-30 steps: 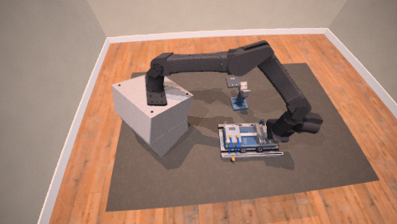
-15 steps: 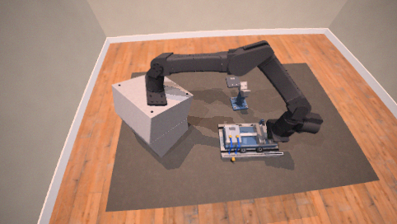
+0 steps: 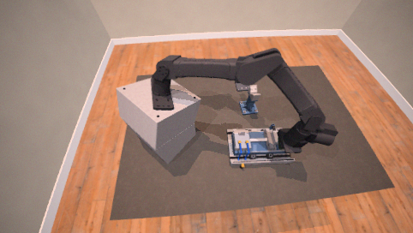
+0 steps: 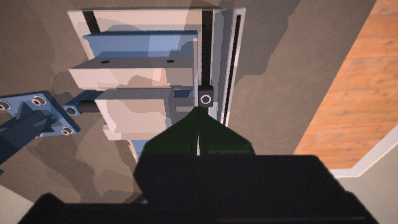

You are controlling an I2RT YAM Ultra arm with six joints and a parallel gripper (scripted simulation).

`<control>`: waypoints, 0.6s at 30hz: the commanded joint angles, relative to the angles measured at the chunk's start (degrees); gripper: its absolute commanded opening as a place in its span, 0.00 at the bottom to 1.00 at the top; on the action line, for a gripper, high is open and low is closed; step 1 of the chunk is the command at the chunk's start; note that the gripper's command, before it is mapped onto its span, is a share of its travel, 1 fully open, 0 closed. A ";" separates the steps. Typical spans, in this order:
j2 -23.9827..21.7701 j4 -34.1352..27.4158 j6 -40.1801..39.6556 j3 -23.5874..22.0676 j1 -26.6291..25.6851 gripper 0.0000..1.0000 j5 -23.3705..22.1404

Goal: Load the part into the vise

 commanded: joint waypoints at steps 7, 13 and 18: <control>2.03 -2.78 -1.47 4.79 -1.75 0.00 -0.75; 2.16 -3.11 -1.49 5.28 -1.80 0.00 -0.75; 1.55 -3.23 -1.47 5.35 -1.82 0.00 -0.75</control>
